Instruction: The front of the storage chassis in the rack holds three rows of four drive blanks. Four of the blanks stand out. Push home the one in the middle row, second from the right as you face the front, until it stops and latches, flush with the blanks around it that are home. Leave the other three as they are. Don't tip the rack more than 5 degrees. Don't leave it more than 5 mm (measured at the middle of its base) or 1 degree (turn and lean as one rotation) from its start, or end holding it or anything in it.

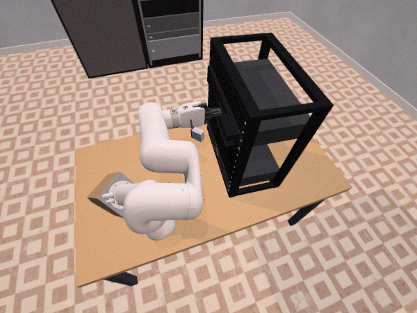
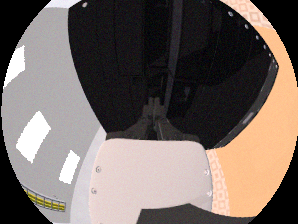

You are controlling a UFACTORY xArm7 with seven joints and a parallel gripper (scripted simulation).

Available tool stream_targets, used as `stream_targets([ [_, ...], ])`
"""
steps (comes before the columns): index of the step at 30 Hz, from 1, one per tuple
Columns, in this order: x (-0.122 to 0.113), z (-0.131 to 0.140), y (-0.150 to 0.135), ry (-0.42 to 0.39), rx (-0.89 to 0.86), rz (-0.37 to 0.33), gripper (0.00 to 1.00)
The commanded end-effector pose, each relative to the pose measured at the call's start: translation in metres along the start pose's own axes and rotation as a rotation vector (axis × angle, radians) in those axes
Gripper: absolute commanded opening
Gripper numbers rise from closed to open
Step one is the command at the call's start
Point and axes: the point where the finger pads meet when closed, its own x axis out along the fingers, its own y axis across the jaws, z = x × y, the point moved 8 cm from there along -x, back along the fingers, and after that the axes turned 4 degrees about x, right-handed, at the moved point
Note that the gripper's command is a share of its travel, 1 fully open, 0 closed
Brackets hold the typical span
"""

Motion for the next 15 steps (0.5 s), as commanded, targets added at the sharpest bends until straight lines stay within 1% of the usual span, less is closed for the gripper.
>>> stream_targets([
  [1,0.0006,0.0004,-0.0017,0.0,0.003,-0.002,0.0],
  [15,0.0036,0.0004,-0.0018,0.0,0.003,-0.002,0.0],
])
